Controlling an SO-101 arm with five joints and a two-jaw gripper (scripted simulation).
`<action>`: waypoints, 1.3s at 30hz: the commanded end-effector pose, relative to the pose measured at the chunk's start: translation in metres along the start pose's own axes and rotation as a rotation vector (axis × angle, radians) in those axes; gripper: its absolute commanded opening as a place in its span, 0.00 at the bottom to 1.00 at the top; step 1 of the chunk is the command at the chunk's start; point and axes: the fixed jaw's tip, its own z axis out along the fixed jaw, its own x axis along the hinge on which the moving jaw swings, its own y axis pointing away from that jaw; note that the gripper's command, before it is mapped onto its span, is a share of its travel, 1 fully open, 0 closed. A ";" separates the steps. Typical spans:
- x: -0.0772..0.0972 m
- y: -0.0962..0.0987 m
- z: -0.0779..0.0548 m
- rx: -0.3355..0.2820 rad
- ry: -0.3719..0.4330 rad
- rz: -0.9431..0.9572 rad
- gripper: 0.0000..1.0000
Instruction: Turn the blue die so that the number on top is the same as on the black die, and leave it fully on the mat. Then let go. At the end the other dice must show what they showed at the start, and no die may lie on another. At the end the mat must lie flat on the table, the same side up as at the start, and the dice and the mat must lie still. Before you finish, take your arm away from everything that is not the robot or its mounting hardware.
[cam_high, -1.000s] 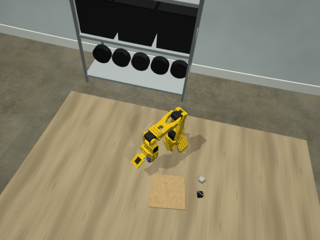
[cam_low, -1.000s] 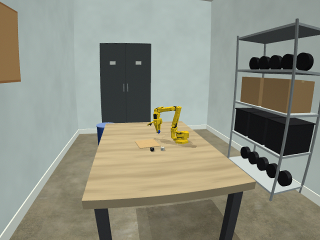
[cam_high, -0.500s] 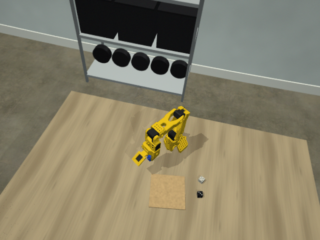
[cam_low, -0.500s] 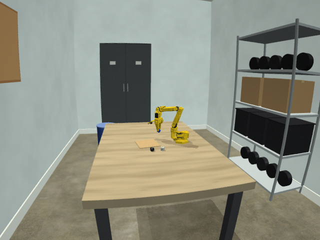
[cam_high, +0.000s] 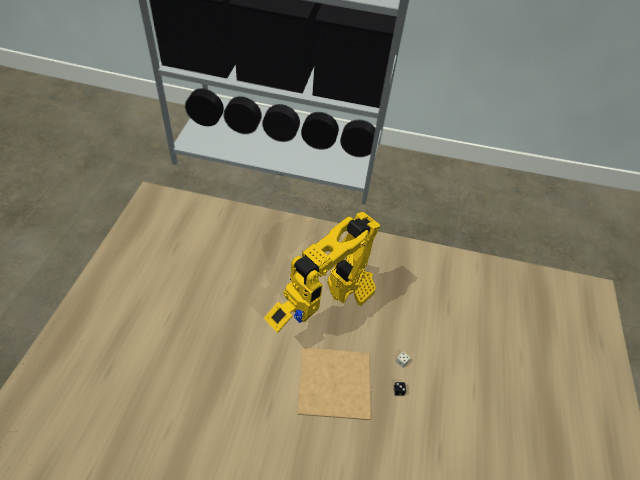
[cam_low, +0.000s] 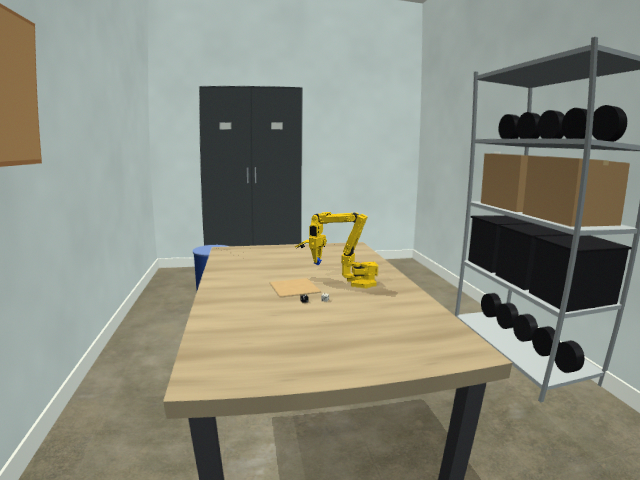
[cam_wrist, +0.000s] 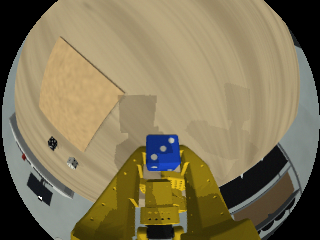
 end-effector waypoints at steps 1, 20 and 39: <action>-0.010 0.004 -0.010 -0.006 -0.100 -0.011 0.00; -0.016 0.048 -0.017 -0.087 -0.434 -0.212 0.00; -0.020 0.063 -0.017 -0.129 -0.545 -0.279 0.00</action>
